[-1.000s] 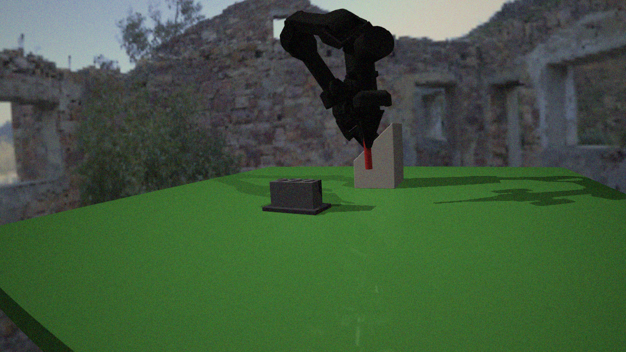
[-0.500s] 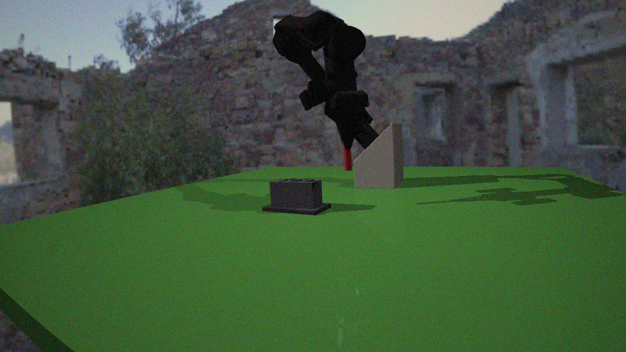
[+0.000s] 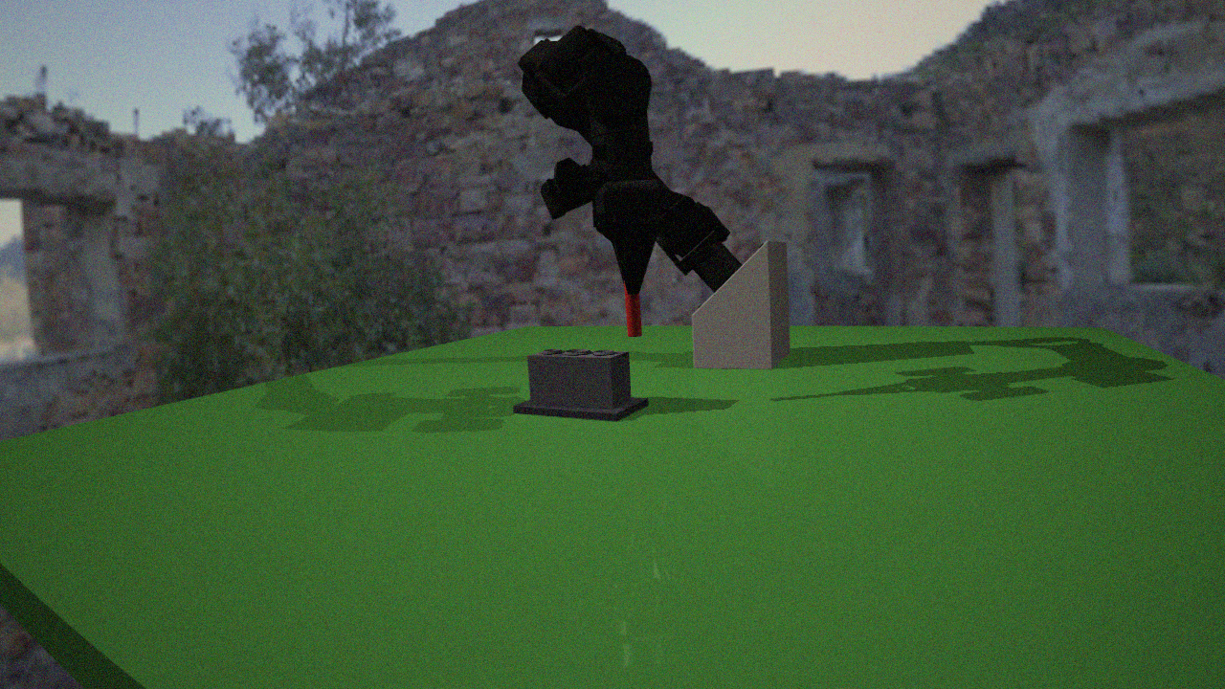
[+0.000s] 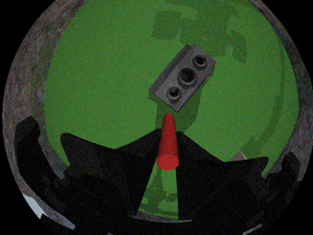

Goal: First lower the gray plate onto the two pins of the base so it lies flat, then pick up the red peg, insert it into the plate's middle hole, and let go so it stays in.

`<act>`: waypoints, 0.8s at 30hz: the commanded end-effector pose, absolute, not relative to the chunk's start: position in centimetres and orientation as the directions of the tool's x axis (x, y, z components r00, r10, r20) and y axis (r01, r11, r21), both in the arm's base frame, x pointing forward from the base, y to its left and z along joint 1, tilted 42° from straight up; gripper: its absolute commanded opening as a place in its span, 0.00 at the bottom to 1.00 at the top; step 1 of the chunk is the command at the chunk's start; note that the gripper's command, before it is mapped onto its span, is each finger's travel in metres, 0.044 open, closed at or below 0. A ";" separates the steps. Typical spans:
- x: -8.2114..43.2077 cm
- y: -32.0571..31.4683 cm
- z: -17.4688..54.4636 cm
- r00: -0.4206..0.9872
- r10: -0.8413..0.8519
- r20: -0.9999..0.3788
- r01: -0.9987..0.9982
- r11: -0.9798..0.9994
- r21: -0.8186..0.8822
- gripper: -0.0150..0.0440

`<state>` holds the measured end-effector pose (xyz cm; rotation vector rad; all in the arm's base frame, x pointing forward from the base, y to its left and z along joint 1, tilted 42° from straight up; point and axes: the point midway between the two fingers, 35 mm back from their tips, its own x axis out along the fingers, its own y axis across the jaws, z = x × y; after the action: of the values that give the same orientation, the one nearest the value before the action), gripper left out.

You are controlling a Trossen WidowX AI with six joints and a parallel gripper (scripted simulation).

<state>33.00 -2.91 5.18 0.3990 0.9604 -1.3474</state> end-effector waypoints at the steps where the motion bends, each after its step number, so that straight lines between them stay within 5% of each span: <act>1: 33.3 -3.9 6.0 -0.066 -0.641 -0.765 0.935 0.228 -0.271 0.25; 24: 33.4 -7.5 9.0 -0.069 -0.658 -0.750 0.934 0.222 -0.281 0.25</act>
<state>33.38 -7.42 8.91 0.3815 0.9417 -1.3595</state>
